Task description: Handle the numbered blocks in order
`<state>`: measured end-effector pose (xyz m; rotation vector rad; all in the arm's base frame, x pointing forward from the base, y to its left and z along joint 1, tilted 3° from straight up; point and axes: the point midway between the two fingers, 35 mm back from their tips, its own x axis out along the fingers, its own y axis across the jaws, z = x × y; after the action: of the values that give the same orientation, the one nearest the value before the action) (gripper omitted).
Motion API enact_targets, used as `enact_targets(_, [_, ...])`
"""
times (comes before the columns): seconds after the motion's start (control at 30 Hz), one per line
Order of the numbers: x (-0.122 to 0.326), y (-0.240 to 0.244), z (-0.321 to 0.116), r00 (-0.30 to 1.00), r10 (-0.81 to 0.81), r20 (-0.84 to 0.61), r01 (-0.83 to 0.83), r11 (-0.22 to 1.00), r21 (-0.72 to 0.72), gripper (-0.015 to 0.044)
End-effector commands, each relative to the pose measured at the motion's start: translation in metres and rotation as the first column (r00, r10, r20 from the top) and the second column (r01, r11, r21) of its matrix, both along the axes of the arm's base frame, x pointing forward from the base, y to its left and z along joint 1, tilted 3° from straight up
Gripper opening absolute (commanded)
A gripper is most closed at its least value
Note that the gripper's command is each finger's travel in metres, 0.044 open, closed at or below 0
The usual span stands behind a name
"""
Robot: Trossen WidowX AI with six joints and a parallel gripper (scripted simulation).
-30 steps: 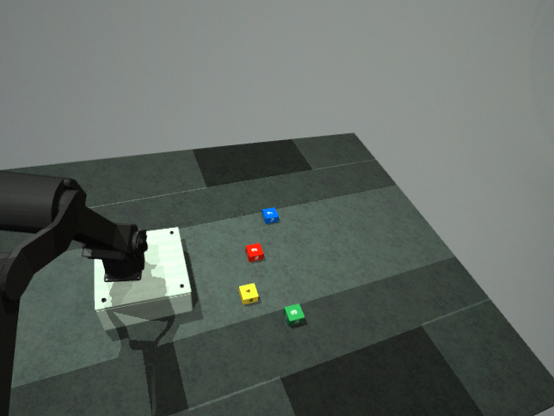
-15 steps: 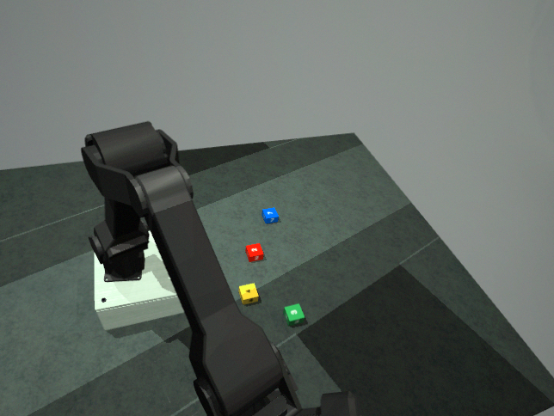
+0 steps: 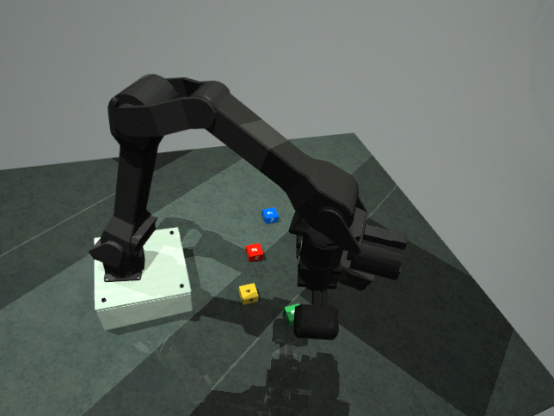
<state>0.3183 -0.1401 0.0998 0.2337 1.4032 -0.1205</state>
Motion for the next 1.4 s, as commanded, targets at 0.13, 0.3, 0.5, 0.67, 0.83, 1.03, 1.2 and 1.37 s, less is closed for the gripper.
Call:
enact_targets(0.13, [-0.008, 0.040, 0.010, 0.929, 0.358, -0.099, -0.367, 0.925, -0.096, 0.0400])
enact_targets(0.3, [-0.008, 0.040, 0.010, 0.929, 0.358, -0.099, -0.367, 0.925, -0.096, 0.0400])
enact_targets(0.5, [-0.008, 0.040, 0.010, 0.929, 0.358, -0.099, -0.367, 0.925, -0.096, 0.0400])
enact_targets(0.67, [-0.008, 0.040, 0.010, 0.929, 0.358, -0.099, -0.367, 0.925, -0.096, 0.0400])
enact_targets(0.83, [-0.010, 0.041, 0.010, 0.929, 0.358, -0.100, -0.367, 0.925, -0.096, 0.0400])
enact_targets(1.03, [-0.063, 0.089, 0.008, 0.928, 0.358, -0.102, -0.367, 0.926, -0.090, 0.0400])
enact_targets(1.2, [-0.089, 0.107, 0.002, 0.928, 0.358, -0.103, -0.367, 0.926, -0.088, 0.0400])
enact_targets(1.37, [-0.089, 0.107, 0.002, 0.928, 0.358, -0.103, -0.367, 0.926, -0.088, 0.0400])
